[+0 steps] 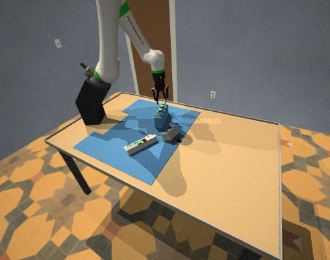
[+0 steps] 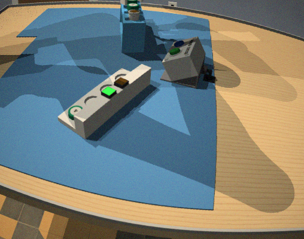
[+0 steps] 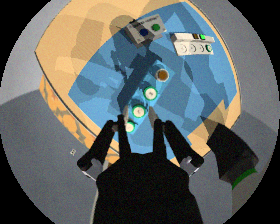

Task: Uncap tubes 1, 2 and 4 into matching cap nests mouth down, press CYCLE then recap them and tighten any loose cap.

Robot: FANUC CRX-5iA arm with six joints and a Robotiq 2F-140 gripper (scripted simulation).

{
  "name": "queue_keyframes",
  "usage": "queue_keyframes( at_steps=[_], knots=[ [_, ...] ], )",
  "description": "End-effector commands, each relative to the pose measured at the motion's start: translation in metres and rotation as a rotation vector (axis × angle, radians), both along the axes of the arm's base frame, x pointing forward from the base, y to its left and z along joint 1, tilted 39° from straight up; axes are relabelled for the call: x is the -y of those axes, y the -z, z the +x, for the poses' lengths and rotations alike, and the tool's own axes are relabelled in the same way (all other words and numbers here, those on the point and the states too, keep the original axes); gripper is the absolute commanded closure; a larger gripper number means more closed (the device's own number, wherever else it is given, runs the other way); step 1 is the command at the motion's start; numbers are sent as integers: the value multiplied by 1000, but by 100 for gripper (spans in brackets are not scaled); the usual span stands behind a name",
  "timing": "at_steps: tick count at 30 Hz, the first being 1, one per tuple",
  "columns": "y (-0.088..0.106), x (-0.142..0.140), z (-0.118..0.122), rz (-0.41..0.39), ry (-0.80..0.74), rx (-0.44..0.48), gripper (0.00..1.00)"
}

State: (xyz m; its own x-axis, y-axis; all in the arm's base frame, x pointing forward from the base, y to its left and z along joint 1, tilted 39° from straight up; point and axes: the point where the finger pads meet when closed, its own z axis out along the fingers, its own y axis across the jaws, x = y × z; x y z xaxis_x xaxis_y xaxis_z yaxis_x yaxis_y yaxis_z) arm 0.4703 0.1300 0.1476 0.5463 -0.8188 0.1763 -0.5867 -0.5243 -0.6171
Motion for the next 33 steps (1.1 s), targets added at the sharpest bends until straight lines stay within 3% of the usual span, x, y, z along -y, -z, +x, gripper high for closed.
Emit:
queue_keyframes(
  at_steps=[1,15,30,33],
  knots=[
    [0,2,1,7,-12,-19,100],
    [0,2,1,36,27,-30,100],
    [1,1,1,478,606,-209,100],
    [1,1,1,507,645,-221,100]
  ],
)
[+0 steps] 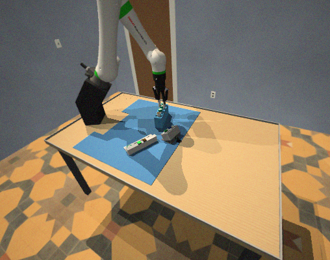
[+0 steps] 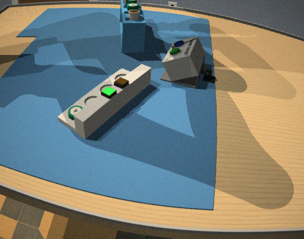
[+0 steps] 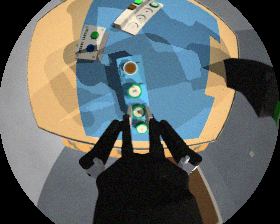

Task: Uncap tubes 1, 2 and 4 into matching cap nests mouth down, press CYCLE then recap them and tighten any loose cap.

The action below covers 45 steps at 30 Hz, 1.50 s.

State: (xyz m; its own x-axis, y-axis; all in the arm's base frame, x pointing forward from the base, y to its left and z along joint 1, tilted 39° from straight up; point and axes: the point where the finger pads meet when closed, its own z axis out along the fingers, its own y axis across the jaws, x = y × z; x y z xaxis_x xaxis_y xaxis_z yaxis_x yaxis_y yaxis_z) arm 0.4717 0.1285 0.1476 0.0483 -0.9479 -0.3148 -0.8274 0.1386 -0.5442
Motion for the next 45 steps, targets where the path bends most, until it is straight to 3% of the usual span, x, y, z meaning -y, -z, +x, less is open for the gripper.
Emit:
queue_keyframes(
  at_steps=[1,4,11,12,24,27,28,31,33,36,45],
  knots=[
    [1,0,0,68,165,-29,100],
    [1,0,0,152,279,-69,100],
    [1,0,0,152,279,-69,100],
    [1,0,0,152,279,-69,65],
    [1,0,0,152,279,-69,65],
    [0,0,0,9,85,-2,65],
    [0,0,0,9,85,-2,65],
    [0,0,0,-86,-45,42,65],
    [0,0,0,-86,-45,42,65],
    [0,0,0,-222,-229,106,65],
    [0,0,0,-444,-536,210,65]
  ],
)
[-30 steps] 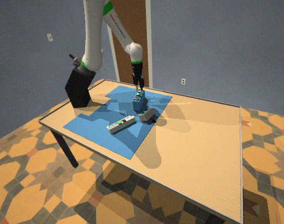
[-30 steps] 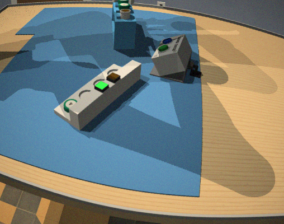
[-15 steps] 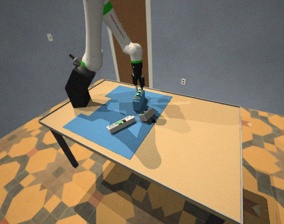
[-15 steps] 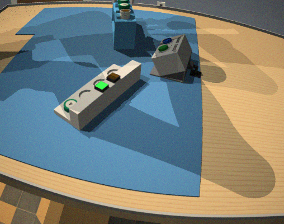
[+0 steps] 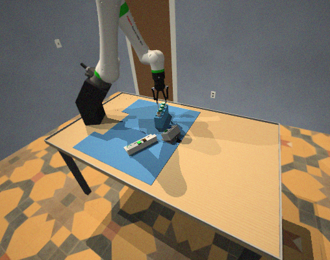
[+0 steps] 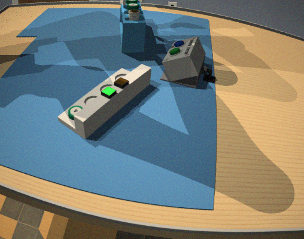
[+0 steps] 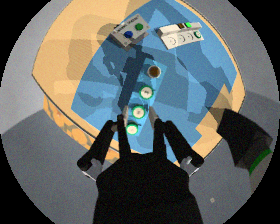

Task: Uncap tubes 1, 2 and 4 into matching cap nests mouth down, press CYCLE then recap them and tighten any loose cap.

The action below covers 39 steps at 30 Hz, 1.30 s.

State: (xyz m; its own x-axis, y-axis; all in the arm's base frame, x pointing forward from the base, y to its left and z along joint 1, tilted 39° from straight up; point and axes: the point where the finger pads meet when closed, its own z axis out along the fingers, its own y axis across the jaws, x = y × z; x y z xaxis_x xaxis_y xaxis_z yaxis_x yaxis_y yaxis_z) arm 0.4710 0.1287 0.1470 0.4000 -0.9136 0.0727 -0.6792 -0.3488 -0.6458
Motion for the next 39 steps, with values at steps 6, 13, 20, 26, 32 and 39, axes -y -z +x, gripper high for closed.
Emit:
queue_keyframes(
  at_steps=[6,13,20,26,32,39],
  knots=[
    [0,0,0,-96,-185,10,65],
    [0,0,0,-96,-185,10,100],
    [0,0,0,-96,-185,10,100],
    [0,0,0,-6,-70,-25,100],
    [0,0,1,173,161,-93,100],
    [0,0,1,322,353,-149,100]
  ],
)
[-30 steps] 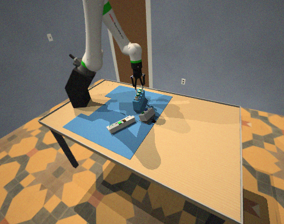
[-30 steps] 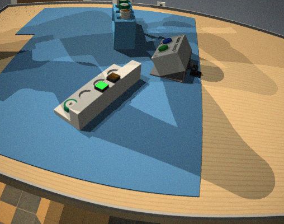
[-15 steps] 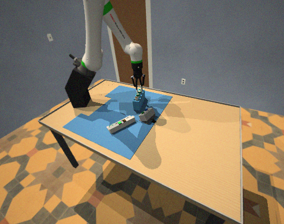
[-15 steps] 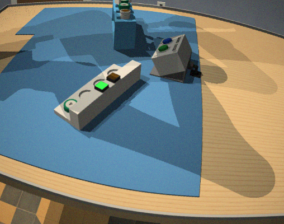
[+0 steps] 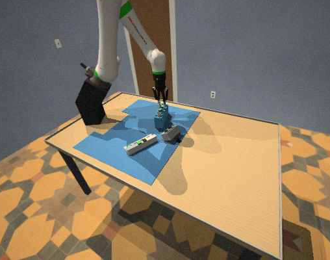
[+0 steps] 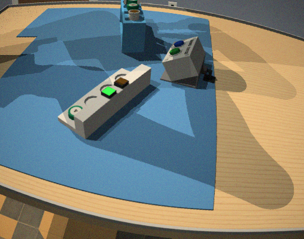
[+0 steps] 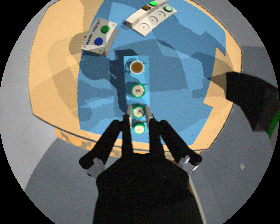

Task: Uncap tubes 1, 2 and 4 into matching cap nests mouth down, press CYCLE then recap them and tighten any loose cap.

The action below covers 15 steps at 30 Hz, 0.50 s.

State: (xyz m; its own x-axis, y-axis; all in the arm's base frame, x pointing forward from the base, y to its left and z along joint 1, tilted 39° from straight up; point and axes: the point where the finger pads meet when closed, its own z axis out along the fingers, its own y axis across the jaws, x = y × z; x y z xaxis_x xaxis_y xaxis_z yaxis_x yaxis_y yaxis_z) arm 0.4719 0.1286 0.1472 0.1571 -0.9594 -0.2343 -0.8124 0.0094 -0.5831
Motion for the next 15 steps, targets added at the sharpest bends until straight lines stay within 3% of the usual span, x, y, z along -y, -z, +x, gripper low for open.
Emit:
queue_keyframes(
  at_steps=[1,7,14,15],
  knots=[
    [0,0,0,64,150,-27,100],
    [1,0,0,234,381,-105,100],
    [1,0,0,234,381,-105,100],
    [1,0,0,234,381,-105,65]
  ],
)
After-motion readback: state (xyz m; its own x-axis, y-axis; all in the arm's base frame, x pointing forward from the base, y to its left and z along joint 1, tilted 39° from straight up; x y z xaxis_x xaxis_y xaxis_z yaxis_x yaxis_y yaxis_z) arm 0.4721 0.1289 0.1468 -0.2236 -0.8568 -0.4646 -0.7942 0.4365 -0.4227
